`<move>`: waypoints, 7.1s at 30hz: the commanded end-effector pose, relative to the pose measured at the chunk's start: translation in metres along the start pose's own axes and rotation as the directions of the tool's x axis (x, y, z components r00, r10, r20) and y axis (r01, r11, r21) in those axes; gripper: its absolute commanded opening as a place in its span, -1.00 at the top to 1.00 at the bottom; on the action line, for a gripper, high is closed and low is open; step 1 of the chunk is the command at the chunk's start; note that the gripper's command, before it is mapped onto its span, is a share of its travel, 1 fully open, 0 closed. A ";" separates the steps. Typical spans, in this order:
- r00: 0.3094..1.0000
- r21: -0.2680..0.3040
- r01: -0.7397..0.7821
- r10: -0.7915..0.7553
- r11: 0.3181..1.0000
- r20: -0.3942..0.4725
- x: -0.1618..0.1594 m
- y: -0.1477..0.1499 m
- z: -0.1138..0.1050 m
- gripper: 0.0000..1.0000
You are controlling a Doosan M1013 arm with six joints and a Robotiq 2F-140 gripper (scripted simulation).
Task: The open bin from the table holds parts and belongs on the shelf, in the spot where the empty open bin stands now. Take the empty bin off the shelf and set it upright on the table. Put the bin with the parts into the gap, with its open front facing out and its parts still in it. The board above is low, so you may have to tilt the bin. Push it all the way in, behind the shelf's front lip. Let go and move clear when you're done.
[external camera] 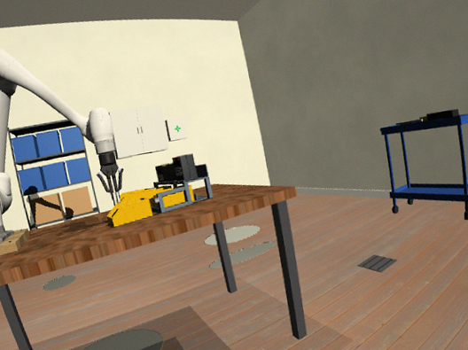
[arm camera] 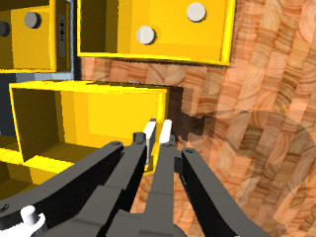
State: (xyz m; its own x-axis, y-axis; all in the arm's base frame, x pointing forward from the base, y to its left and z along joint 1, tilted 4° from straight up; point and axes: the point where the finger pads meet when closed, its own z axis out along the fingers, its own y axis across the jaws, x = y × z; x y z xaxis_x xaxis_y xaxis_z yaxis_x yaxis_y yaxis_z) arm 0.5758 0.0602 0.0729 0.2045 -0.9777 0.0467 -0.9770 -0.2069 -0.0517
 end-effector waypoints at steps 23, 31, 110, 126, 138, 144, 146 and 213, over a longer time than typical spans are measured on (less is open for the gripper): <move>1.000 0.000 0.002 -0.002 1.000 -0.001 0.001 0.003 0.001 0.80; 1.000 0.000 0.002 -0.002 1.000 -0.001 0.001 0.004 0.001 0.80; 1.000 0.000 0.002 -0.002 1.000 -0.001 0.001 0.022 0.001 0.80; 1.000 0.000 0.002 -0.002 1.000 -0.001 0.001 0.041 0.001 0.80; 1.000 0.000 0.002 -0.002 1.000 -0.001 0.001 0.046 0.001 0.80; 1.000 0.000 0.002 -0.002 1.000 -0.001 0.001 0.046 0.001 0.80; 1.000 0.000 0.002 -0.002 1.000 -0.001 0.001 0.046 0.001 0.80; 1.000 0.000 0.002 -0.002 1.000 -0.001 0.001 0.046 0.029 0.80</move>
State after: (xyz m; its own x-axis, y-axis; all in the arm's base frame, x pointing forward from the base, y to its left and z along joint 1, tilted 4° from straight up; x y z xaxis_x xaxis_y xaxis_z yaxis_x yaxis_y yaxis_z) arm 0.5363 0.0508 0.0481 0.2047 -0.9778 0.0458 -0.9767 -0.2071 -0.0562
